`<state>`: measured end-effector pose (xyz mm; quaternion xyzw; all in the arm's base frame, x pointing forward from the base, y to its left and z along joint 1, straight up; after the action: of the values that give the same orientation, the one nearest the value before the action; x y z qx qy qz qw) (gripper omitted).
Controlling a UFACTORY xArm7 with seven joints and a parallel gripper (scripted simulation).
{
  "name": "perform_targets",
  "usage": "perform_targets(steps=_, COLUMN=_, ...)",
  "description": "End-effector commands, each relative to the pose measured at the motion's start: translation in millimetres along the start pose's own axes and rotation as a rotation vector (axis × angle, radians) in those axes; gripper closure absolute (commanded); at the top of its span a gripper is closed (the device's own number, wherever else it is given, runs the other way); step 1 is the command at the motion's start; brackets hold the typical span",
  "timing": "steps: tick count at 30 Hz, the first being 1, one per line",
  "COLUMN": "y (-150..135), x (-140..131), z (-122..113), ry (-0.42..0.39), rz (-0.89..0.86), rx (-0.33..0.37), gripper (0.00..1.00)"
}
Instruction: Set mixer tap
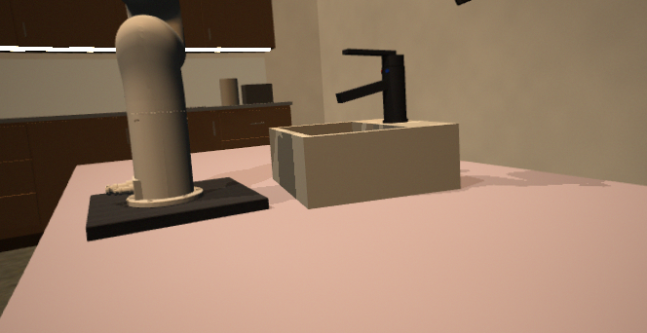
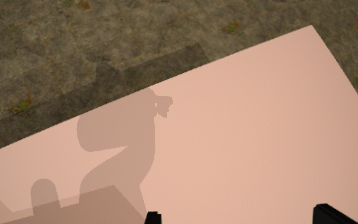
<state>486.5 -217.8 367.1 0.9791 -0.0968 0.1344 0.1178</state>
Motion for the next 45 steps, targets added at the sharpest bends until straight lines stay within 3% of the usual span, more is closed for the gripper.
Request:
perform_targets(steps=1, y=-54, x=-25, z=-25, ry=-0.058, rz=-0.077, rx=0.082, gripper=0.00)
perform_targets(steps=15, y=-54, x=-25, z=-25, ry=-0.058, rz=-0.077, rx=0.082, gripper=0.00)
perform_targets(steps=17, y=-98, x=-55, z=-45, ry=-0.121, rz=-0.153, rx=0.148, gripper=0.00)
perform_targets(steps=28, y=-98, x=-55, z=-45, ry=-0.121, rz=-0.153, rx=0.148, gripper=0.00)
perform_targets(steps=29, y=-115, x=-69, z=-54, ry=-0.148, rz=-0.188, rx=0.174, gripper=0.00)
perform_targets(steps=45, y=-129, x=-82, z=-62, ry=-0.172, rz=-0.220, rx=0.195, gripper=0.00)
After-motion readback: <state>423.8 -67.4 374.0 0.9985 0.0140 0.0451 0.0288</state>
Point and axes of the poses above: the point where the finger pads meet when closed, its own z axis out along the fingers, its own y axis across the jaws, x = y × z, the point moved 4 cm from there along -z, back along the fingers, and after that the axes turned 11 degrees about -z, right-handed, at the moved point
